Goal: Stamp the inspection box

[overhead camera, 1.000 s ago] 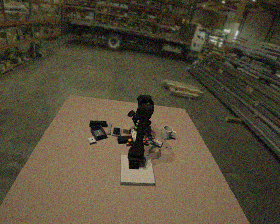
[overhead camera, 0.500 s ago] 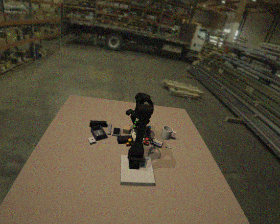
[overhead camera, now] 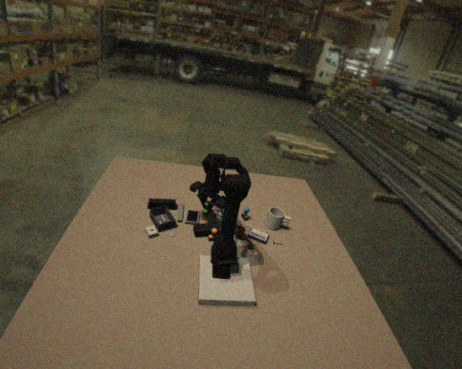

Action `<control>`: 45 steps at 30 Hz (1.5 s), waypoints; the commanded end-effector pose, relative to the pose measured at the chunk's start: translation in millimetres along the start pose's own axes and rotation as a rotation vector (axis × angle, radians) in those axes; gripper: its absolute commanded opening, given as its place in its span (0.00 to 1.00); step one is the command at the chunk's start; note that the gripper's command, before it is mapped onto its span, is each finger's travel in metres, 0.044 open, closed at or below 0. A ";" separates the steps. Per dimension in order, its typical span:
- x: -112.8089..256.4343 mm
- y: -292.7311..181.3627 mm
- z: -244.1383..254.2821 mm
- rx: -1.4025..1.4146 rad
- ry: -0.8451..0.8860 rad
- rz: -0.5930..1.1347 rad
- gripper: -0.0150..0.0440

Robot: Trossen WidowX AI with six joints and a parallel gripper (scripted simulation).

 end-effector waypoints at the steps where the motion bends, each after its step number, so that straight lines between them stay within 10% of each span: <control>1: 2.5 -18.4 0.9 -0.006 0.008 -0.006 0.25; 21: 1.3 -116.8 -12.9 -0.004 0.009 0.002 0.25; 45: -32.4 -120.3 -12.1 -0.004 0.009 0.002 0.25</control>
Point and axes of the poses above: the point midway between the two fingers, 35 mm back from their tips, its own x axis back along the fingers, its own z axis across the jaws, y = z × x, the point moved 1 cm from there along x, back along the fingers, and after that the axes turned 13 degrees about -x, right-handed, at the moved point
